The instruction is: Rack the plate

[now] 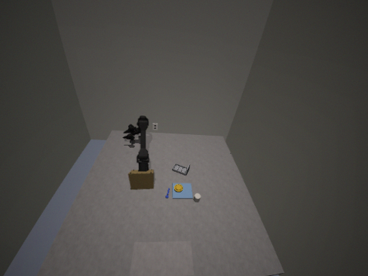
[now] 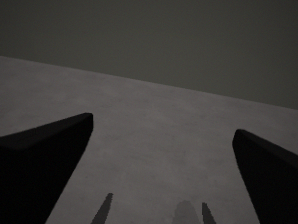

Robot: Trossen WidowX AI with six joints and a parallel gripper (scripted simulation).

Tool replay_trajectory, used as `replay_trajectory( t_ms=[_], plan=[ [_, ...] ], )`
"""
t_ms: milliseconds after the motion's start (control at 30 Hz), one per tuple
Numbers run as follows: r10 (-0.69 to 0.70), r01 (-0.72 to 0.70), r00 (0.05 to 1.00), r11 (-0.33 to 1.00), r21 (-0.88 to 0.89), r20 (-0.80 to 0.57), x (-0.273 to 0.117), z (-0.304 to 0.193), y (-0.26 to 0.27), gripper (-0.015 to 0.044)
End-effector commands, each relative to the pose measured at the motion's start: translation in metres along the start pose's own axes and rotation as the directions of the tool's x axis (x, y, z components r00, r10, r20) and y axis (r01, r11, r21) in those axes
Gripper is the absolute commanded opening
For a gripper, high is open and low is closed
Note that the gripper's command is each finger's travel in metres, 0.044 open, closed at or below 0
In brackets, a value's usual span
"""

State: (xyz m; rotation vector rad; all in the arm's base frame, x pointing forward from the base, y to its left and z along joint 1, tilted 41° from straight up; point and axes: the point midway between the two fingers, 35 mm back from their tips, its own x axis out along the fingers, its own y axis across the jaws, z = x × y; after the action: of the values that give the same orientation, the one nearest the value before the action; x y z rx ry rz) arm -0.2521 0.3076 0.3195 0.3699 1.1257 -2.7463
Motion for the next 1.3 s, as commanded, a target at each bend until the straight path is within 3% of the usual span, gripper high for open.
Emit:
replay_trajectory(
  t_ms=[0,500,800,933,1267],
  plan=[
    [-0.046,0.051,0.996,0.996,0.067,-0.079,-0.022,-0.022,-0.003,0.04],
    [-0.218,0.345,0.889,0.898,0.274,-0.404,-0.137,-0.098,-0.004,0.04],
    [-0.271,0.538,0.767,0.765,0.354,-0.581,-0.214,-0.134,0.015,0.04],
    [-0.313,0.62,0.686,0.724,0.302,-0.657,-0.254,-0.136,0.016,0.04],
    [-0.28,0.764,0.561,0.537,0.357,-0.779,-0.327,-0.164,0.066,0.04]
  ],
)
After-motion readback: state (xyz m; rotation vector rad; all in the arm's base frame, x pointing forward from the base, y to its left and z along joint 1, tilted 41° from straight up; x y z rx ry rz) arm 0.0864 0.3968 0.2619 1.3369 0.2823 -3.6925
